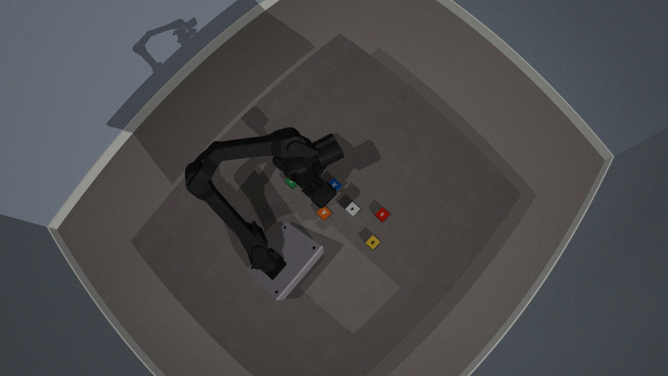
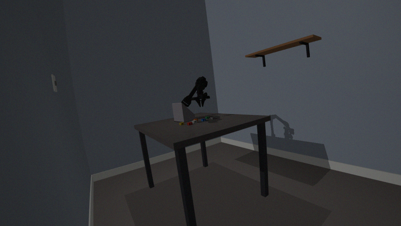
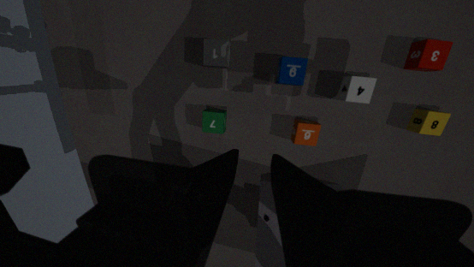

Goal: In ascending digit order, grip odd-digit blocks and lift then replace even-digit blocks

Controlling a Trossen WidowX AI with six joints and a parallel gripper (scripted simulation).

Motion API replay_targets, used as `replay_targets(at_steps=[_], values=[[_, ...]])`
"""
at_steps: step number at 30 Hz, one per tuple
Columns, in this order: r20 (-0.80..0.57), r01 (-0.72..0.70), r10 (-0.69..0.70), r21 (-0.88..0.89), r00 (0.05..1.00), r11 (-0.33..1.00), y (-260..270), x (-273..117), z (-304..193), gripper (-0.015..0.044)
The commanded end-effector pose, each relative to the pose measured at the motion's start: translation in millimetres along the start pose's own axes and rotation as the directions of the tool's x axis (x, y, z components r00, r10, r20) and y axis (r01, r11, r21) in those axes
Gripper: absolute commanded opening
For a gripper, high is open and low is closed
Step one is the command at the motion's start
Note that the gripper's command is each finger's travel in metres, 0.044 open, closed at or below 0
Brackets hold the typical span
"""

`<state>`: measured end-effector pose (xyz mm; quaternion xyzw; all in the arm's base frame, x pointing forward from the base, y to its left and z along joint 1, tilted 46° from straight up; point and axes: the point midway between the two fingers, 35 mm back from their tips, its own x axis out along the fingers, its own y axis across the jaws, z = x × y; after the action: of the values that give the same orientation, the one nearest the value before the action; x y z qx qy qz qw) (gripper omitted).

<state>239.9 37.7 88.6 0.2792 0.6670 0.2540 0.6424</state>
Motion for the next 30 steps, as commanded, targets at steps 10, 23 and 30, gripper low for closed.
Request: replay_targets(at_steps=[10,23,30], values=[[-0.001,-0.018,0.018,-0.004,1.0,1.0,60.7,40.2,-6.3,0.0225],[-0.002,-0.027,0.027,-0.005,1.0,1.0,63.8,83.6,-9.9,0.04],[-0.002,-0.027,0.027,-0.005,1.0,1.0,64.0,94.8,-9.6,0.04]])
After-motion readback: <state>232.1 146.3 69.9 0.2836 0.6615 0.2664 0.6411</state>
